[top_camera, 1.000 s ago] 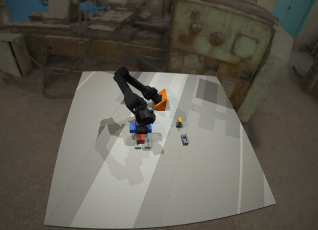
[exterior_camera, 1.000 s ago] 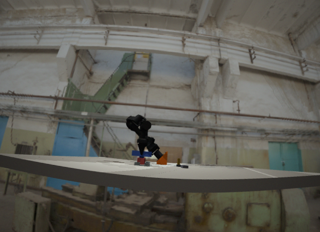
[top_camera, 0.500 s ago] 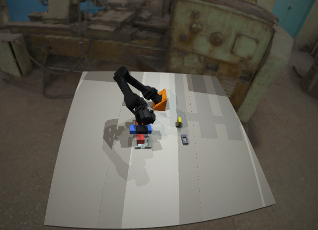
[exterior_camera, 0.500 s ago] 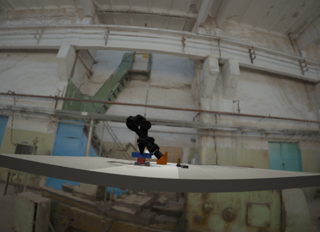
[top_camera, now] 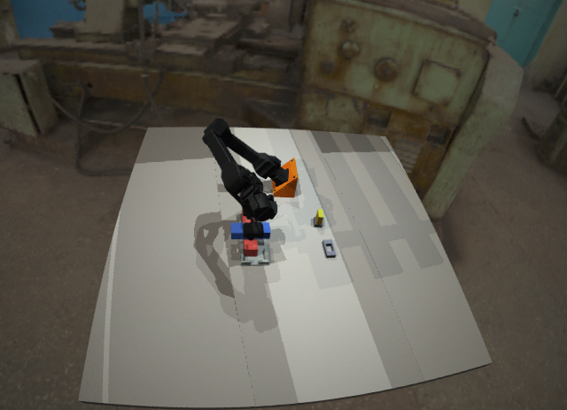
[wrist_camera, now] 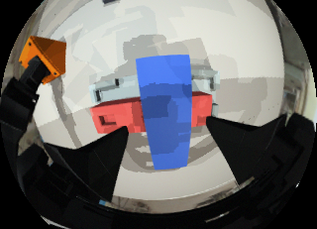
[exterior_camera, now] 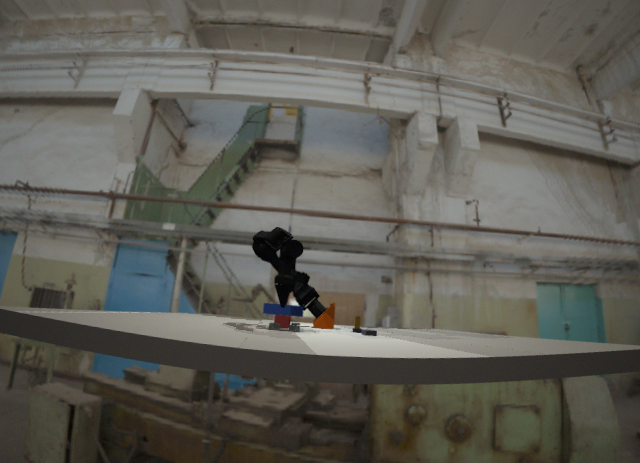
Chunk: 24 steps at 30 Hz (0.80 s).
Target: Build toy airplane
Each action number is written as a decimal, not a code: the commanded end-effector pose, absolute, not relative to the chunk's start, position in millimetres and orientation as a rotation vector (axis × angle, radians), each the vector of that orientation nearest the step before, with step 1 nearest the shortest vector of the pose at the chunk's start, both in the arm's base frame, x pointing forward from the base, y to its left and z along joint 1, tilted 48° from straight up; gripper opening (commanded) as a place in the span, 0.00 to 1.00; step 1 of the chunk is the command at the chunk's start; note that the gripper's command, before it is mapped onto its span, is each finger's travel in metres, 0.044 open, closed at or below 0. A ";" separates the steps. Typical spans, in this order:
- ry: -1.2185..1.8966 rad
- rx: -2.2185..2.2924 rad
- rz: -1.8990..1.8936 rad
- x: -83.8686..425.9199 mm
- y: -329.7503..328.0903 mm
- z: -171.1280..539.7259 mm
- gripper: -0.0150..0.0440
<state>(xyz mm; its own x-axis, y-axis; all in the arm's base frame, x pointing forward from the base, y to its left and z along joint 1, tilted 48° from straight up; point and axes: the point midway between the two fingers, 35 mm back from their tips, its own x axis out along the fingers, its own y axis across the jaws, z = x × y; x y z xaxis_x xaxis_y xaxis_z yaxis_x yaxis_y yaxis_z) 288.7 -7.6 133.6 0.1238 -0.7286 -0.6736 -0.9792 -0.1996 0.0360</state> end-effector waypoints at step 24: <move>1.462 -1.130 -0.161 280.8 50.0 184.4 1.00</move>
